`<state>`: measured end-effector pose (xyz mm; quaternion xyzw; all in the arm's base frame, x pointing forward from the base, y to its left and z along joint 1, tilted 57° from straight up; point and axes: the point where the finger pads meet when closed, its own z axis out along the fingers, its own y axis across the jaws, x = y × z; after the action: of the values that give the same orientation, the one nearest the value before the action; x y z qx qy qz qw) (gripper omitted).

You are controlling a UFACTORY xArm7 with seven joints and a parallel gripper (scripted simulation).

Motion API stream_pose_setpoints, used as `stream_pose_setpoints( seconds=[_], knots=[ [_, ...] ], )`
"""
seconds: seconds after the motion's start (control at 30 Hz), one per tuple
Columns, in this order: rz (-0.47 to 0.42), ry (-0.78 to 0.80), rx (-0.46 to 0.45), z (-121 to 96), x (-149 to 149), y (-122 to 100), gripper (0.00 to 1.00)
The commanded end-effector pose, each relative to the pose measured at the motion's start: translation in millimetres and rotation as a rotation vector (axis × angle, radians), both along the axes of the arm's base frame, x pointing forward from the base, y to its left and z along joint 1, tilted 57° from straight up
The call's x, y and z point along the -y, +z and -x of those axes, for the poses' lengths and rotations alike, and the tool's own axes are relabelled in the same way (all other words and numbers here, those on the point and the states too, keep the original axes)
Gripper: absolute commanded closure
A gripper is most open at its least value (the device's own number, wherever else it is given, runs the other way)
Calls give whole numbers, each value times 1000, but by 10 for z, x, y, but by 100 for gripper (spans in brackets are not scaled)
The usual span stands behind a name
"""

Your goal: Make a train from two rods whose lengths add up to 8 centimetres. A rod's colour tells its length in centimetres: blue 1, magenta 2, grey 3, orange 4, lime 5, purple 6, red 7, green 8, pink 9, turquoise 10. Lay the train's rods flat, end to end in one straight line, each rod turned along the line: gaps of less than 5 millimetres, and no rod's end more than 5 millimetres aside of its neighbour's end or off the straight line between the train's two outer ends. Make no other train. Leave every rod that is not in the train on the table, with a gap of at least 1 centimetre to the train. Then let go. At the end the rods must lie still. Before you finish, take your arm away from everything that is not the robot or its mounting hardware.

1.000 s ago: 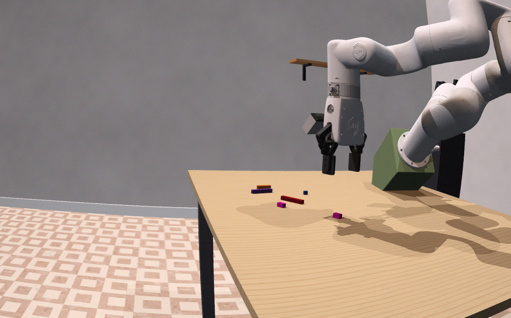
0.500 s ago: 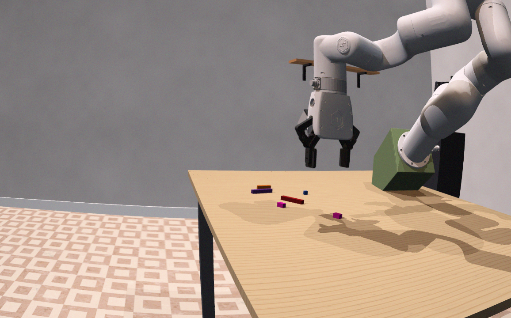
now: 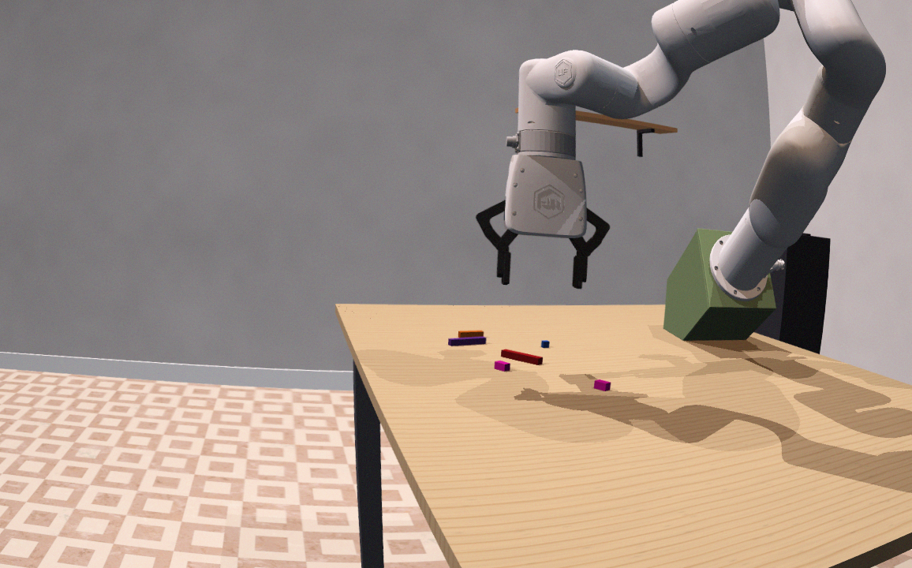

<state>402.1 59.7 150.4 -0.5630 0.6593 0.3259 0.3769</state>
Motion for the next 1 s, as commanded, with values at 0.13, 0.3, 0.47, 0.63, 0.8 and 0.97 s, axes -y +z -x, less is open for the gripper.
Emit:
stream_pose_setpoints(
  seconds=[0.13,0.3,0.47,0.63,0.8,0.97],
  knots=[
    [-39,-127,-235,-287,255,-330,0],
    [-54,-200,-354,-398,386,-547,0],
    [-65,-259,-449,-473,488,-742,0],
    [-76,-340,-579,-554,622,-1035,0],
    [-84,-416,-700,-605,738,-1332,0],
    [-88,-492,-820,-629,845,-1650,0]
  ],
)
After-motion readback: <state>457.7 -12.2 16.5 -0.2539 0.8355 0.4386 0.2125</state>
